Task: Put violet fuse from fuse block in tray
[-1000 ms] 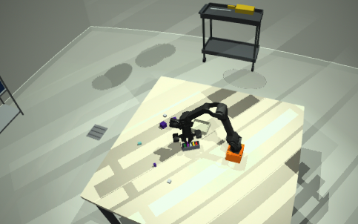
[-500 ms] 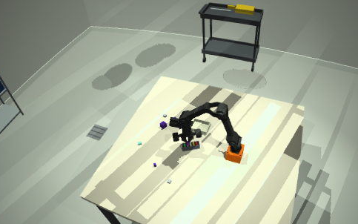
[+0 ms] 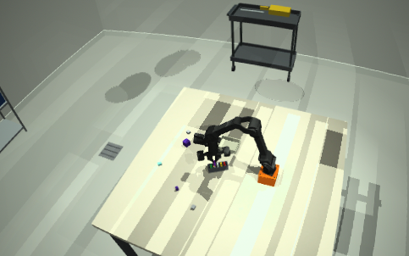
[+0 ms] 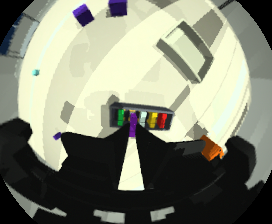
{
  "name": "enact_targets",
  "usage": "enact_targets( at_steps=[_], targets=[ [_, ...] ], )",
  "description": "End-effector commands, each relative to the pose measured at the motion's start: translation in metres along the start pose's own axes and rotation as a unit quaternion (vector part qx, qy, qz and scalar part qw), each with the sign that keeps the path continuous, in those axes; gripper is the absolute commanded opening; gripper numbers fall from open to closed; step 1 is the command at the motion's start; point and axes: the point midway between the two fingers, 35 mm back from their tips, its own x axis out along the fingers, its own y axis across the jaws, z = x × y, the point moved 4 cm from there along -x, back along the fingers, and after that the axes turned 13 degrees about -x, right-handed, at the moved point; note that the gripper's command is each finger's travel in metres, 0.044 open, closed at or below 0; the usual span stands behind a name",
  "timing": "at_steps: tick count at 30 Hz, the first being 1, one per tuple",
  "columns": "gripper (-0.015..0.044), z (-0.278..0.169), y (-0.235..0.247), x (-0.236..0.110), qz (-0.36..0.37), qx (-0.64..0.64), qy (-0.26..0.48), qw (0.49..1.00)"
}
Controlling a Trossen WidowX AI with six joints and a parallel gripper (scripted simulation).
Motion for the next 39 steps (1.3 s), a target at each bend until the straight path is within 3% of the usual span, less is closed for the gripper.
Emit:
enact_targets(
  at_steps=[1, 29, 39],
  targets=[
    [0.0, 0.0, 0.0, -0.004, 0.003, -0.002, 0.0, 1.0],
    [0.0, 0.001, 0.0, -0.029, 0.003, -0.001, 0.0, 1.0],
    [0.0, 0.045, -0.031, -0.029, 0.0, -0.002, -0.002, 1.0]
  ],
)
